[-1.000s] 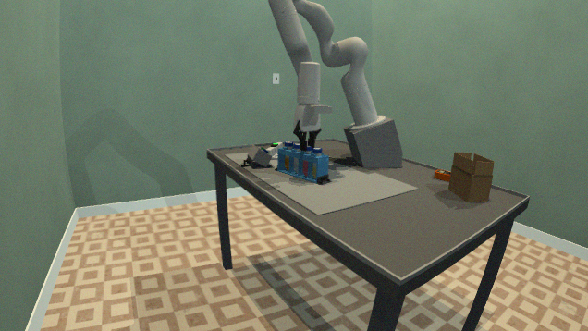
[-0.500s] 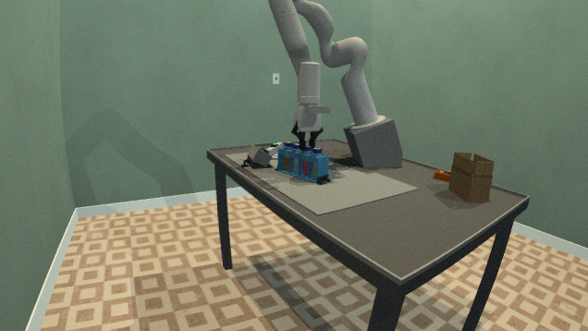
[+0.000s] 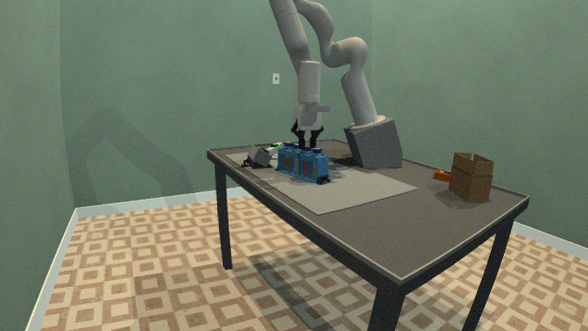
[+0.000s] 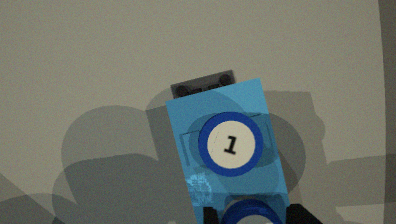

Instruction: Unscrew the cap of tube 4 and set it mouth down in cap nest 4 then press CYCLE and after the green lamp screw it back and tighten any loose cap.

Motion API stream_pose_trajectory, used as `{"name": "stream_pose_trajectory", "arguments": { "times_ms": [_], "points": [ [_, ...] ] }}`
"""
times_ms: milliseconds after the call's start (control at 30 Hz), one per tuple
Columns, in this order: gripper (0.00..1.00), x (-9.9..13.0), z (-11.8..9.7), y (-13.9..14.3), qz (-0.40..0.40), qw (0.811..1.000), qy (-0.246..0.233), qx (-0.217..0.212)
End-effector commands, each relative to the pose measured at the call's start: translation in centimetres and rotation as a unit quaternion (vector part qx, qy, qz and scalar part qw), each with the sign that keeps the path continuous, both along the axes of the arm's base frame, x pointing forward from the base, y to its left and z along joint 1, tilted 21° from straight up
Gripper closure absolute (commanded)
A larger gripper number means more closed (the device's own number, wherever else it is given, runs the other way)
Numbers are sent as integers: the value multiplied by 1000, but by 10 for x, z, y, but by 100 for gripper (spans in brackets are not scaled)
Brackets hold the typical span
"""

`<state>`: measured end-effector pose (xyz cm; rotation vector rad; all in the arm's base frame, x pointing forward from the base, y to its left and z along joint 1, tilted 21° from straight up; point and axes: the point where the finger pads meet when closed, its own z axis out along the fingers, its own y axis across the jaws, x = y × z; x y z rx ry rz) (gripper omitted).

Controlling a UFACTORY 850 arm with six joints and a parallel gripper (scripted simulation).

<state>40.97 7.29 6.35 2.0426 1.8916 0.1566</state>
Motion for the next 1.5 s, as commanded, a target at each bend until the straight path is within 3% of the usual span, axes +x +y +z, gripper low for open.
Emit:
{"name": "stream_pose_trajectory", "arguments": {
  "times_ms": [0, 367, 567, 600, 667, 767, 833, 933, 1300, 1467],
  "points": [
    [54, -4, 13, 3, 0, 1000, 0, 0],
    [54, -12, 38, 8, 0, 1000, 0, 0],
    [54, -12, 39, 8, 0, 1000, 0, 0],
    [54, -11, 41, 0, 39, 999, 7, -13],
    [54, -11, 41, 0, 39, 999, 7, -13],
    [54, -8, 47, -25, 154, 986, 29, -52],
    [54, -8, 47, -25, 155, 986, 29, -52],
    [54, -6, 50, -41, 225, 970, 43, -76],
    [54, -6, 51, -43, 225, 970, 43, -76],
    [54, -1, 37, -45, 225, 970, 43, -76]
  ]
}}
